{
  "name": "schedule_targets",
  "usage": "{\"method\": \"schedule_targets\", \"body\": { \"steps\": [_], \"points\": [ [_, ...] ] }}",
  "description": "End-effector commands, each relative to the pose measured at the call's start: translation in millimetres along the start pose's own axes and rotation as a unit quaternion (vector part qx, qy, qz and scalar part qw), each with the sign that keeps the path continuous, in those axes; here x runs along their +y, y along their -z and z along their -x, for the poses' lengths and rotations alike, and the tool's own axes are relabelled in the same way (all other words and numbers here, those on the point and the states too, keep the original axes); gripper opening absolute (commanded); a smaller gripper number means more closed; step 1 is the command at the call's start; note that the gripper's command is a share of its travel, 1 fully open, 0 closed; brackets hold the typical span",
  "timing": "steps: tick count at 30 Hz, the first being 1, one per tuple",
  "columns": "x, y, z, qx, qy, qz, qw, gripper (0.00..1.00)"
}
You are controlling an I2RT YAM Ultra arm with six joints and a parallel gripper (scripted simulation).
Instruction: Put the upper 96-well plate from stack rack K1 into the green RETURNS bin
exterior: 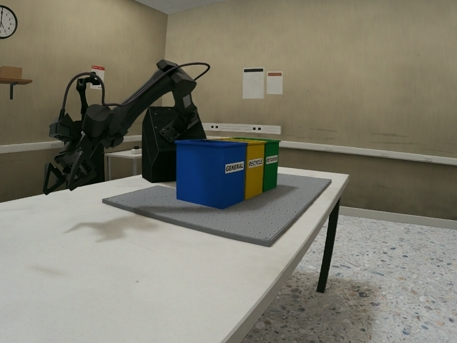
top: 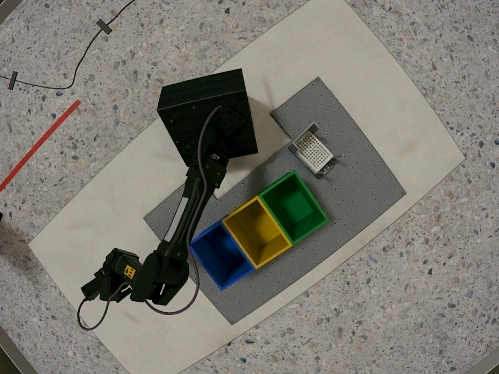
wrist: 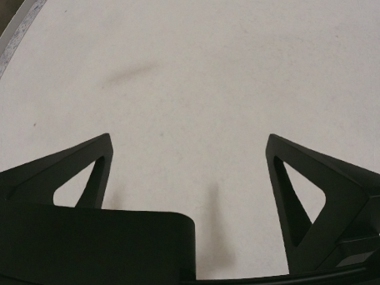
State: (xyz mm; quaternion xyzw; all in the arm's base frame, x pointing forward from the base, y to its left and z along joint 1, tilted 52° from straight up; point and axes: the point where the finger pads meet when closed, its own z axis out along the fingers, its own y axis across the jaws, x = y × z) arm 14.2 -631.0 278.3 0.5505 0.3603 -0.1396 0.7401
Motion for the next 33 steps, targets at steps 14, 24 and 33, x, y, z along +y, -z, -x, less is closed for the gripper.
{"method": "schedule_targets", "body": {
  "steps": [14, 24, 33],
  "points": [
    [5.1, 2.5, 12.5, -0.012, 0.007, 0.004, 1.0, 1.0],
    [51.0, -12.1, 0.7, 0.016, 0.032, 0.041, 0.999, 1.0],
    [76.8, -22.6, -21.9, 0.032, 0.036, 0.049, 0.998, 1.0]
  ]
}}
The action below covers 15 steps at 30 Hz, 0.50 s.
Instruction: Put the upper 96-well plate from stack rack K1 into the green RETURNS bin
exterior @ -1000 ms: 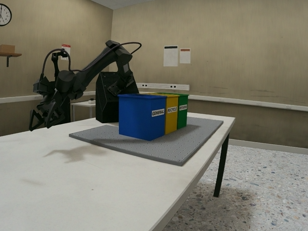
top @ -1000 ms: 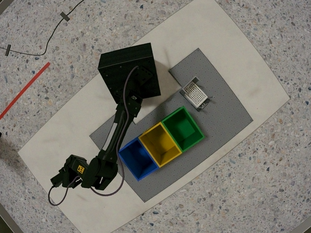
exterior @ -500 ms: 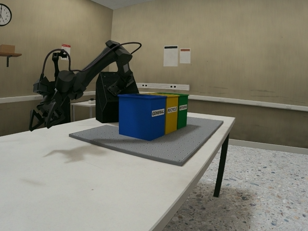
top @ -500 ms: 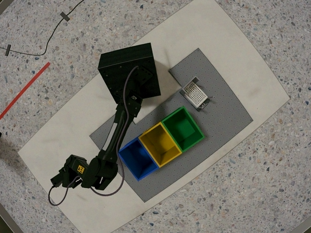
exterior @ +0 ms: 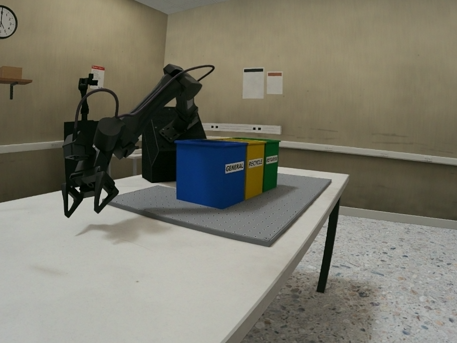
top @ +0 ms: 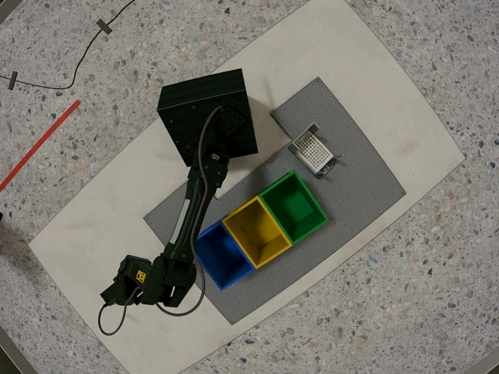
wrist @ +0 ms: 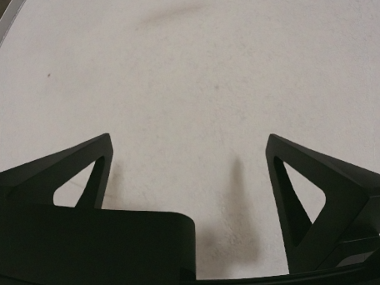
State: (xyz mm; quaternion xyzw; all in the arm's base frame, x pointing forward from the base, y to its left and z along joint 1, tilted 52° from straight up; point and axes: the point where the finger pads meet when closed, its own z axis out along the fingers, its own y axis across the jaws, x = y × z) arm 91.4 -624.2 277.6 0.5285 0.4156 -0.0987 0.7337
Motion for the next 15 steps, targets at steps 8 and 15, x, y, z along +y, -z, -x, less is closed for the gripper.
{"method": "schedule_targets", "body": {
  "steps": [8, 15],
  "points": [
    [51.8, -5.5, 11.9, -0.038, 0.045, 0.021, 0.998, 1.0],
    [91.1, -14.8, 15.1, -0.041, 0.046, 0.023, 0.998, 1.0]
  ]
}}
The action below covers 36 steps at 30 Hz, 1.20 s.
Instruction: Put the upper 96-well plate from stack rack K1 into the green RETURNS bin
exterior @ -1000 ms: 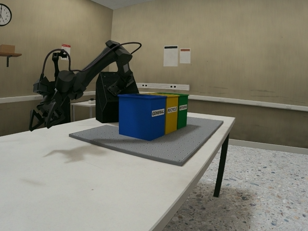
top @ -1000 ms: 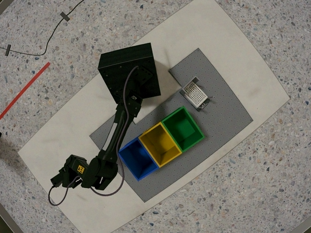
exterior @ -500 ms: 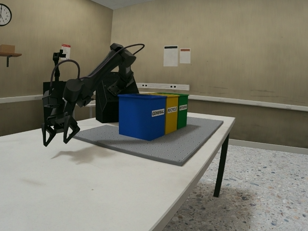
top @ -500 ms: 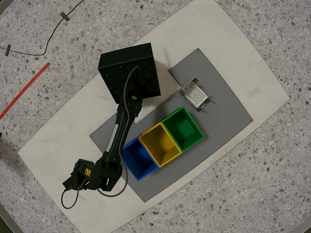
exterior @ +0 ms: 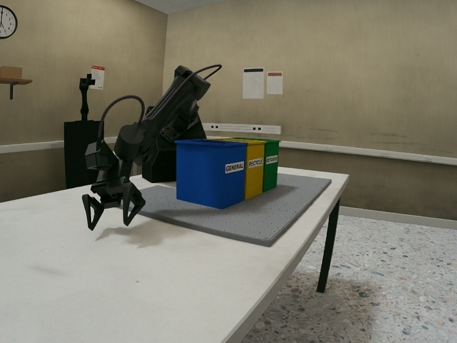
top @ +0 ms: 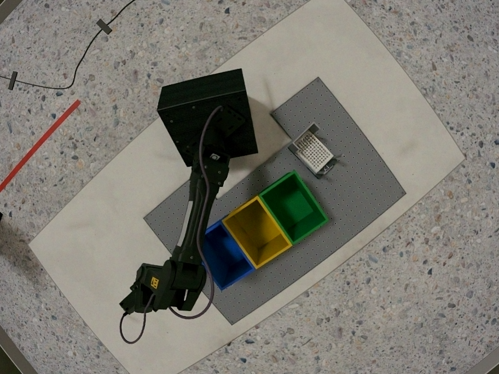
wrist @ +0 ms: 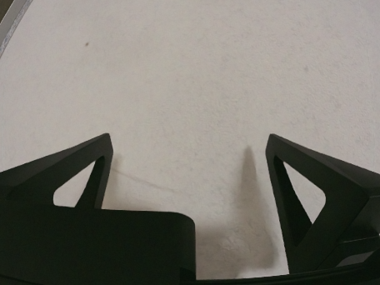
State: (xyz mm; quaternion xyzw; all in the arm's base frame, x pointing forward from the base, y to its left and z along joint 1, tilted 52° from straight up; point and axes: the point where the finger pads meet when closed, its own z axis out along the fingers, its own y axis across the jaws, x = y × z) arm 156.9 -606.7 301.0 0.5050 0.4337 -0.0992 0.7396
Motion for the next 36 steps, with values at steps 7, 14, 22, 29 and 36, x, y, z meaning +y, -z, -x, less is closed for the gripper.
{"method": "schedule_targets", "body": {
  "steps": [7, 14, 22, 29, 36],
  "points": [
    [26.7, 6.7, 52.1, -0.054, 0.028, -0.007, 0.998, 1.0],
    [65.9, -0.6, 43.4, -0.059, 0.044, 0.011, 0.997, 1.0],
    [77.7, 0.5, 50.9, -0.065, 0.045, 0.003, 0.997, 1.0],
    [91.6, 0.0, 46.7, -0.078, 0.061, 0.019, 0.995, 1.0],
    [126.6, -3.0, 41.6, -0.07, 0.057, 0.02, 0.996, 1.0]
  ]
}}
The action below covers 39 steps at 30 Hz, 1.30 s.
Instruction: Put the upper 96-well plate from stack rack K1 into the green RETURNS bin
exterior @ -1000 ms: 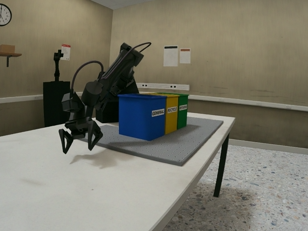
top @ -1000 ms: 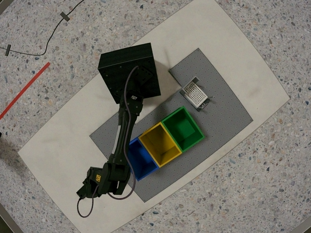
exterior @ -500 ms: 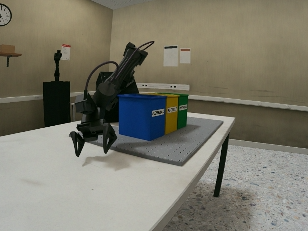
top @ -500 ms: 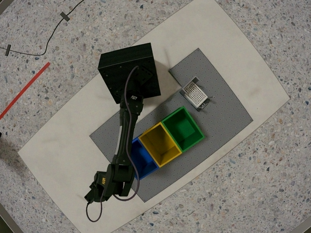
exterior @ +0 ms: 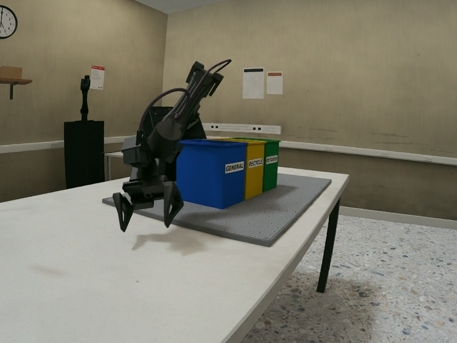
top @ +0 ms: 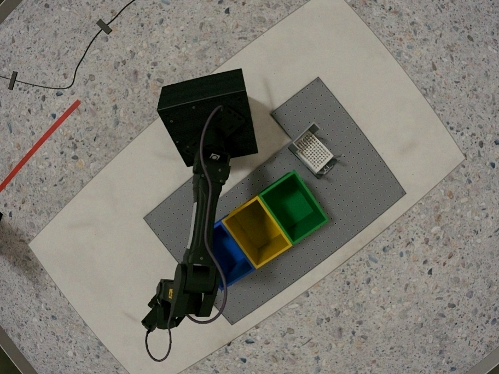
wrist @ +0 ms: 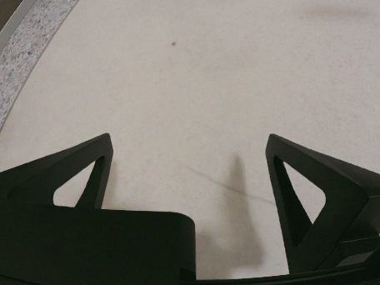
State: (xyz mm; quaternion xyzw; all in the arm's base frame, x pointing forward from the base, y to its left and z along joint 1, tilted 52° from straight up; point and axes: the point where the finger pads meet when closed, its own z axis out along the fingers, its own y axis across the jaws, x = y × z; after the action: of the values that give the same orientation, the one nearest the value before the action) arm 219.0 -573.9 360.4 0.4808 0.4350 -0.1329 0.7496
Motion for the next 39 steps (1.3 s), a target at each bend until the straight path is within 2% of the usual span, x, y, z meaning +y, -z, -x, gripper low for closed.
{"method": "schedule_targets", "body": {
  "steps": [1, 2, 3, 7, 8, 9, 10, 12, 13, 15, 16, 18, 25, 27, 39],
  "points": [
    [32.5, 7.5, 47.4, -0.048, 0.022, 0.01, 0.999, 1.0],
    [28.5, 9.9, 55.1, -0.054, 0.024, 0.003, 0.998, 1.0],
    [34.9, 9.2, 53.9, -0.053, 0.023, 0.004, 0.998, 1.0],
    [33.1, 9.8, 55.3, -0.054, 0.024, 0.003, 0.998, 1.0],
    [40.0, 9.8, 53.7, -0.054, 0.033, 0.001, 0.998, 1.0],
    [48.1, 7.5, 44.7, -0.039, 0.024, 0.007, 0.999, 1.0],
    [51.4, 8.2, 44.5, -0.034, 0.025, 0.027, 0.999, 1.0],
    [59.6, 9.9, 50.5, -0.042, 0.022, 0.062, 0.997, 1.0],
    [74.0, 8.1, 42.4, -0.036, 0.02, 0.071, 0.997, 1.0],
    [83.7, 8.1, 40.2, -0.037, 0.024, 0.071, 0.997, 1.0],
    [83.0, 7.3, 37.5, -0.035, 0.023, 0.058, 0.997, 1.0],
    [83.0, 7.3, 37.5, -0.035, 0.023, 0.058, 0.997, 1.0],
    [112.6, 7.0, 29.4, -0.033, 0.021, 0.056, 0.998, 1.0],
    [103.4, 8.1, 36.7, -0.039, 0.023, 0.048, 0.998, 1.0],
    [105.6, 8.5, 39.3, -0.045, 0.024, 0.053, 0.997, 1.0]
  ]
}}
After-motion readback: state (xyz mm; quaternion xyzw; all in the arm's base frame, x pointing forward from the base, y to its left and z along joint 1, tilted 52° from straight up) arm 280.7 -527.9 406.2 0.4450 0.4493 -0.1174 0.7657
